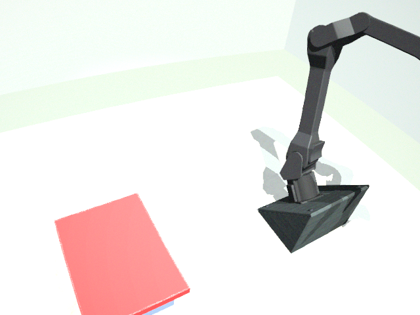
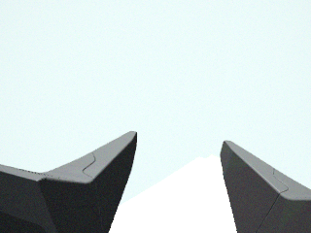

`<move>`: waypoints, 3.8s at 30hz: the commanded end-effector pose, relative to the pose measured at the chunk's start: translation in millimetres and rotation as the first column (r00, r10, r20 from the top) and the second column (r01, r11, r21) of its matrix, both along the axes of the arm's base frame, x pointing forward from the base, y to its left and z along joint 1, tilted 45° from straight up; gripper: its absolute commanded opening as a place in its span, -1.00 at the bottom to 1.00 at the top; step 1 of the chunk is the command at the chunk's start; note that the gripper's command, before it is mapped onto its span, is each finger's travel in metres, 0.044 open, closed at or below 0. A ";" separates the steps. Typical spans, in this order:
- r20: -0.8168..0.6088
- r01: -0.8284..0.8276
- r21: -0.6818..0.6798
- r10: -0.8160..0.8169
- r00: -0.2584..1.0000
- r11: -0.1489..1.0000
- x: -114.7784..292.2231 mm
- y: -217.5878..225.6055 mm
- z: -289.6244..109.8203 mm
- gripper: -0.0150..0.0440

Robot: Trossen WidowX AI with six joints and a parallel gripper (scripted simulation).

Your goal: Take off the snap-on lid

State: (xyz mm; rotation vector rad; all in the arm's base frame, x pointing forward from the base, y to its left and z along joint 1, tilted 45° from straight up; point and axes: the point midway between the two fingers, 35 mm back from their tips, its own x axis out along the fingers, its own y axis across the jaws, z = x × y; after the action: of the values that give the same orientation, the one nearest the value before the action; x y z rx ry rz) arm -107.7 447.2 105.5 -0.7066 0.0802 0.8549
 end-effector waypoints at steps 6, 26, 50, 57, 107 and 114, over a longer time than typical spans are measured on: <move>-0.239 0.332 0.126 -0.296 0.925 0.935 122.8 -20.6 9.8 0.31; -0.695 0.926 0.344 -0.620 0.364 0.159 349.3 -204.4 29.9 0.31; -0.843 0.885 0.348 -0.517 0.151 -0.309 390.8 -343.7 -5.7 0.31; -0.841 0.884 0.352 -0.519 0.155 -0.307 392.0 -357.3 -17.5 0.31; -0.840 0.882 0.356 -0.519 0.158 -0.307 450.6 -377.6 -49.3 0.04; -0.840 0.882 0.356 -0.519 0.158 -0.307 450.6 -377.6 -49.3 -0.12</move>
State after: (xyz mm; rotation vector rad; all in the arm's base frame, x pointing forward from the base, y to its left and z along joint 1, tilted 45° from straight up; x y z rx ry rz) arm 342.4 69.1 56.5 0.7129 0.3545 -0.4665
